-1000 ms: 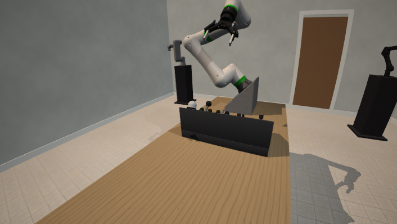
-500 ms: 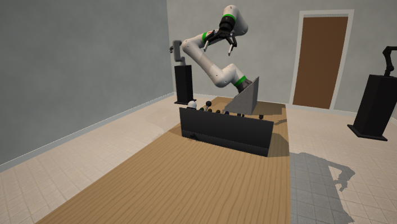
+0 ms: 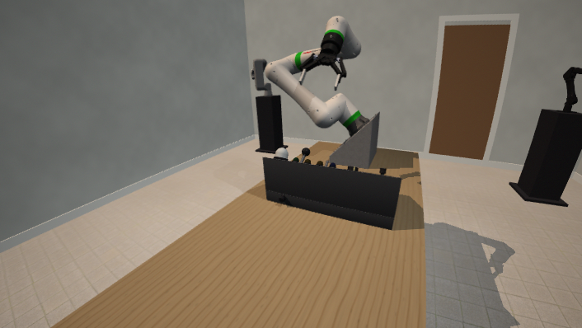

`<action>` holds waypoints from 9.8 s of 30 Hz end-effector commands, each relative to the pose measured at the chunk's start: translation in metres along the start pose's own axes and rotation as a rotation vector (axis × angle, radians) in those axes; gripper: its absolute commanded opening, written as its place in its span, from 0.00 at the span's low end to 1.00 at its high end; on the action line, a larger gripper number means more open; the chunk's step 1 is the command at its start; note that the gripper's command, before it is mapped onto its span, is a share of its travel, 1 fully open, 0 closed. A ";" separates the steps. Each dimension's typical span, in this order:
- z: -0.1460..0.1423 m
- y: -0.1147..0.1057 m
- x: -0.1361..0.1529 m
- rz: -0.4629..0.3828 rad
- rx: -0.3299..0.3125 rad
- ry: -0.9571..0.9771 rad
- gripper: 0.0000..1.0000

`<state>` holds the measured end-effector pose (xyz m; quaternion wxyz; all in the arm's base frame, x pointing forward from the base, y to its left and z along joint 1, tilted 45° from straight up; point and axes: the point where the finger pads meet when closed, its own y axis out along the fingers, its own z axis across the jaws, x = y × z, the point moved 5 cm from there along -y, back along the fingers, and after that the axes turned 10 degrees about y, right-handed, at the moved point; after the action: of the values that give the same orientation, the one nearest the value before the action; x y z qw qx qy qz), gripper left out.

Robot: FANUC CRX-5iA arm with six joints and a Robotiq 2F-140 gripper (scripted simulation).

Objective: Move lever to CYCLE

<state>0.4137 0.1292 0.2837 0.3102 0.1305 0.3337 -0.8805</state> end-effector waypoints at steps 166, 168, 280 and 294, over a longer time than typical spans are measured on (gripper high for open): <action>0.008 0.059 0.193 -0.054 -0.100 0.032 1.00; 0.008 0.059 0.193 -0.054 -0.100 0.032 1.00; 0.065 0.135 0.162 -0.227 -0.020 0.211 0.44; 0.065 0.135 0.162 -0.227 -0.020 0.211 0.44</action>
<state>0.3727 -0.0680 0.1931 0.1729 0.1805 0.3857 -0.8881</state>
